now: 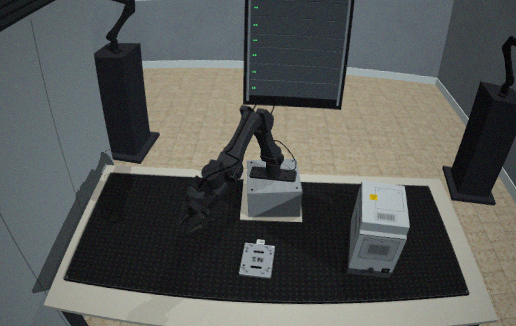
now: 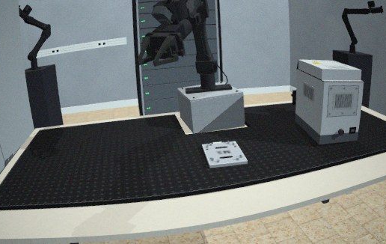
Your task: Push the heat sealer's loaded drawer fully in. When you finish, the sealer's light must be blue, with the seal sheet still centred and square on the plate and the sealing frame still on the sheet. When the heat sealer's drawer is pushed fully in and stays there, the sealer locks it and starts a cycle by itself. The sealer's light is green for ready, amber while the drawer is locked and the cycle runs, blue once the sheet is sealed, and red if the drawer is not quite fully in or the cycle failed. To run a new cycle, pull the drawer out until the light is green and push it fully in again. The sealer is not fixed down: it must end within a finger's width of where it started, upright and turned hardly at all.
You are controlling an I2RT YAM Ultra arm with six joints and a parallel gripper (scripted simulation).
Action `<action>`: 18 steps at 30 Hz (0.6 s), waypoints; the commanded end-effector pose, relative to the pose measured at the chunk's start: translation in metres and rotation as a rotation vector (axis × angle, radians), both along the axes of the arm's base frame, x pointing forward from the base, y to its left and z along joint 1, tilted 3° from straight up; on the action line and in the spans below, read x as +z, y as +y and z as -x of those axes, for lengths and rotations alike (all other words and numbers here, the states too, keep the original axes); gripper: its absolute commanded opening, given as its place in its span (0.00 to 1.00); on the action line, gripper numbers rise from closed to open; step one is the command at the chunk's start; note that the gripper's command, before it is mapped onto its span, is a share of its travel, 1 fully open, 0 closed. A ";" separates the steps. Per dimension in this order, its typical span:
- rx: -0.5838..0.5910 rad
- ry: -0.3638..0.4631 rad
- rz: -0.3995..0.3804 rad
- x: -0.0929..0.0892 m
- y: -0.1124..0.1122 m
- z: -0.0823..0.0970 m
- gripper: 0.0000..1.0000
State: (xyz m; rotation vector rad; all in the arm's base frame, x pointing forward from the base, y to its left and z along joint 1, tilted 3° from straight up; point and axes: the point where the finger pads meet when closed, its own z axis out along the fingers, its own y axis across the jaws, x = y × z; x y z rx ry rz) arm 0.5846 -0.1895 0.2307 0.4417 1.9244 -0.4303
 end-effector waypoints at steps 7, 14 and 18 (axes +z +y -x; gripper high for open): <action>0.031 -0.012 0.001 0.023 0.028 0.006 0.45; 0.117 -0.009 0.008 0.036 0.053 0.000 0.45; 0.096 0.019 -0.005 0.020 0.067 0.004 0.45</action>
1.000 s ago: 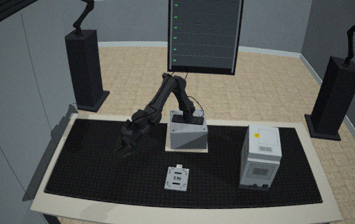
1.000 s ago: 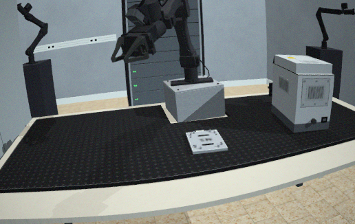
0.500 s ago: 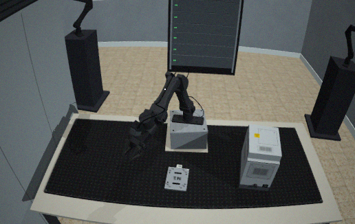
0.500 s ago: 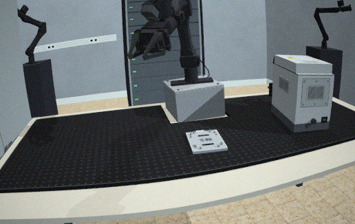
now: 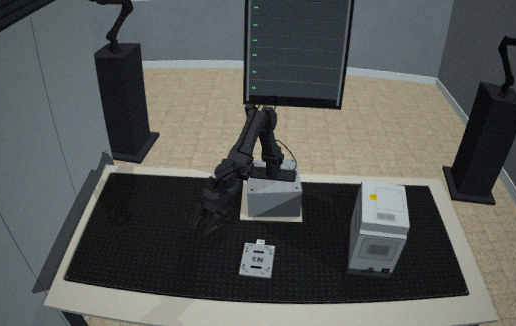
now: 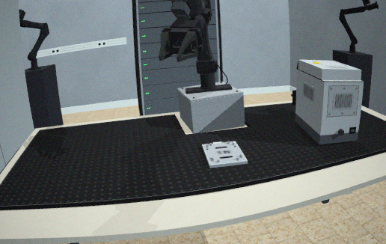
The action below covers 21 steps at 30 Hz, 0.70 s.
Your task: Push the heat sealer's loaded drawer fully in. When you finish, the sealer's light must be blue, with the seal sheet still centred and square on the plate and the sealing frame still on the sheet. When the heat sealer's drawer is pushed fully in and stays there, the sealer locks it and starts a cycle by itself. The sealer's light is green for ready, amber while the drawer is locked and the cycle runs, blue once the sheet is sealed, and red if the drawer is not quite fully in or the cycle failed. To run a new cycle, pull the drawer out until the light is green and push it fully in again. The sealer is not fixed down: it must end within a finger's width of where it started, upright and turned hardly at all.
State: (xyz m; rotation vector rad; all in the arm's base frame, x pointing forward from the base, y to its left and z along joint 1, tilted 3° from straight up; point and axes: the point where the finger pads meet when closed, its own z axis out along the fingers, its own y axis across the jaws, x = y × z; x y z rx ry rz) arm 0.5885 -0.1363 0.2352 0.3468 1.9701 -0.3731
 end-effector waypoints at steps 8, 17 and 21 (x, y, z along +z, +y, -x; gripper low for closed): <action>0.066 -0.033 0.002 0.036 0.037 0.004 0.45; 0.157 0.003 -0.002 0.032 0.076 0.005 0.45; 0.138 0.028 -0.006 0.019 0.081 0.009 0.45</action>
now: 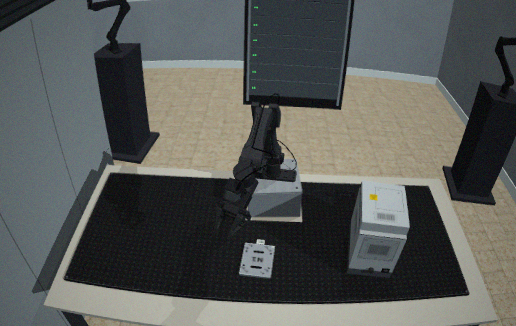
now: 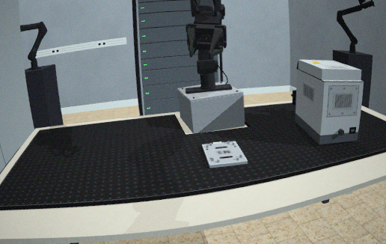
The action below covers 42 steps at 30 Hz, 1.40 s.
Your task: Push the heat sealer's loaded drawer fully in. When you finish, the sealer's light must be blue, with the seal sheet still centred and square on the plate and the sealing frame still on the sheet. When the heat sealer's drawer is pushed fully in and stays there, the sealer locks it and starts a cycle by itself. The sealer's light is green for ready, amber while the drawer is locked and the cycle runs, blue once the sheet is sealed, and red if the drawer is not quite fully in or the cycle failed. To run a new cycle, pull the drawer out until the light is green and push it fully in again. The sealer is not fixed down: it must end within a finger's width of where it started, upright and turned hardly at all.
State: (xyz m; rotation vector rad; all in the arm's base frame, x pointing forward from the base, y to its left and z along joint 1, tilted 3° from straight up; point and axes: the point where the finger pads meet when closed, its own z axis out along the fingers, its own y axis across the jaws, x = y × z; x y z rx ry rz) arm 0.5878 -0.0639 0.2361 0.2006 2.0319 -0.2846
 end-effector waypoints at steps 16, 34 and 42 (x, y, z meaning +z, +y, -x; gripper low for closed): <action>0.129 0.002 0.002 0.029 0.054 0.011 0.45; 0.220 0.045 -0.005 0.020 0.121 0.025 0.45; 0.340 0.085 0.002 0.018 0.155 0.034 0.45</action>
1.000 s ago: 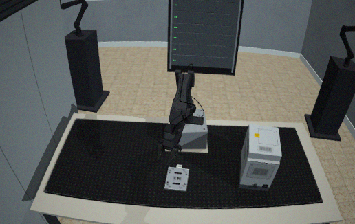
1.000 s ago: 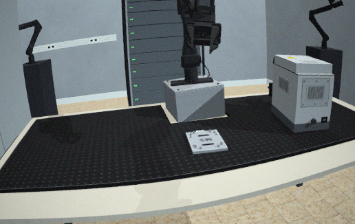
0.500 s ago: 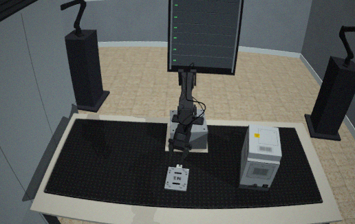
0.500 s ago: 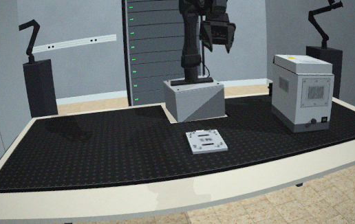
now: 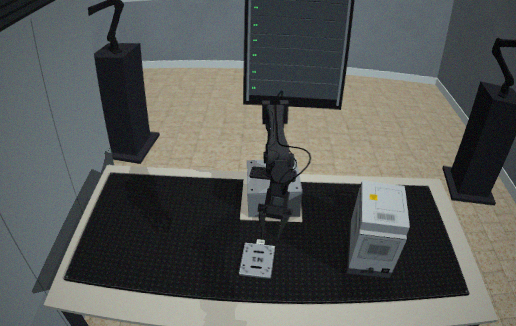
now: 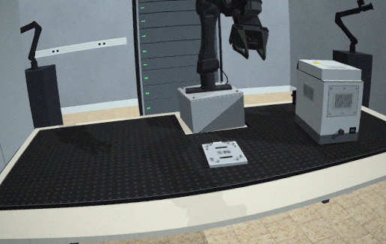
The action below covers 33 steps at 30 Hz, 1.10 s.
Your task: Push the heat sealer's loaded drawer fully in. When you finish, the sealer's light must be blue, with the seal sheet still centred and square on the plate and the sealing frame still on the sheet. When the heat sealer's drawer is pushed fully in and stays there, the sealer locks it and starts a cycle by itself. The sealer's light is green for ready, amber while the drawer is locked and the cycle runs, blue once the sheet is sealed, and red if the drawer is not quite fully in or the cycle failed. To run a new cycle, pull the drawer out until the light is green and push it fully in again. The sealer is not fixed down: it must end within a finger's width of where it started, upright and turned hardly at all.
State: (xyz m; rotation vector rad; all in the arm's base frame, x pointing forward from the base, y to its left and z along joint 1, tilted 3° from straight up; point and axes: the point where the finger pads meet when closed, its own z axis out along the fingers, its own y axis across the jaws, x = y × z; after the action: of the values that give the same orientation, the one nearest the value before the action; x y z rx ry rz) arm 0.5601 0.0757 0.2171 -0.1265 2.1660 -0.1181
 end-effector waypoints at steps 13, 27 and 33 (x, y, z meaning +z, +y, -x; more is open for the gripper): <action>0.142 -0.010 -0.008 0.030 0.056 0.021 0.45; 0.219 0.034 -0.002 0.023 0.088 0.038 0.45; 0.216 0.074 0.007 0.000 0.114 0.058 0.45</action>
State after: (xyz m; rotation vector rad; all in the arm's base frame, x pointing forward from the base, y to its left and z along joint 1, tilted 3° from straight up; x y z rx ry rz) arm 0.5167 0.1769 0.2032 -0.3700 2.2282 -0.0086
